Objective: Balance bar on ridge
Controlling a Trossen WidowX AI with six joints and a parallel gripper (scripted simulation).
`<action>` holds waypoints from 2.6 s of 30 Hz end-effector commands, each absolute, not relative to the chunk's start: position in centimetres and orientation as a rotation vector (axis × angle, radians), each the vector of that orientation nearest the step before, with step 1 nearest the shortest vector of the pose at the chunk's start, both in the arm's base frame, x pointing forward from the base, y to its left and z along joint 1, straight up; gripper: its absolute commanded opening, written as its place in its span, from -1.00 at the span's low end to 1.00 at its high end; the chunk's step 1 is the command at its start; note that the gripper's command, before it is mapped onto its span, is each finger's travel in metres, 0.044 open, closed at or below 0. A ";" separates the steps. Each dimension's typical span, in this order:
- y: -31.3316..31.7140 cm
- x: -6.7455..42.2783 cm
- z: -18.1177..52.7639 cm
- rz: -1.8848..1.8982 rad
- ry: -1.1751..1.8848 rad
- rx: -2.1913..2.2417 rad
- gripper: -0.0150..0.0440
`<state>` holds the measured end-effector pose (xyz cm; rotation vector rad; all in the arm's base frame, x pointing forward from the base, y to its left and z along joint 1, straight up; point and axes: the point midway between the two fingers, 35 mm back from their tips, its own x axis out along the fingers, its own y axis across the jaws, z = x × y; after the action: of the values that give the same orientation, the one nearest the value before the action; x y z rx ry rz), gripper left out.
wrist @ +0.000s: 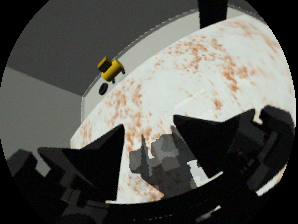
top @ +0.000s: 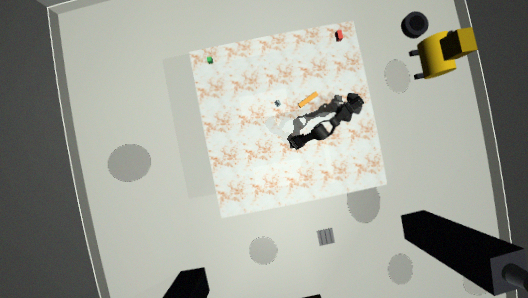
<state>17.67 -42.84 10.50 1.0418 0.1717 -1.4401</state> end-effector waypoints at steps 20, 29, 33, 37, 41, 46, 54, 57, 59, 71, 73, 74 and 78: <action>-29.8 27.8 9.8 -1.153 0.766 1.041 0.58; -23.8 29.4 10.2 -1.043 0.996 0.998 0.58; -21.1 29.6 10.5 -0.996 1.097 0.971 0.58; -18.4 29.7 11.0 -0.948 1.196 0.940 0.58; -15.8 29.5 11.6 -0.902 1.294 0.904 0.58; -14.3 29.2 12.0 -0.874 1.354 0.880 0.58; -14.3 29.4 9.1 -0.874 1.354 0.880 0.58; -14.3 29.3 7.6 -0.874 1.354 0.880 0.58; -14.3 29.3 7.5 -0.874 1.354 0.880 0.58; -14.3 29.4 6.1 -0.874 1.354 0.880 0.58; -14.4 29.4 5.8 -0.874 1.354 0.880 0.58; -14.4 29.4 5.7 -0.874 1.354 0.880 0.58; -14.3 29.4 5.0 -0.874 1.354 0.880 0.58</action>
<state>29.42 -14.45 5.62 0.8779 1.3495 -0.8806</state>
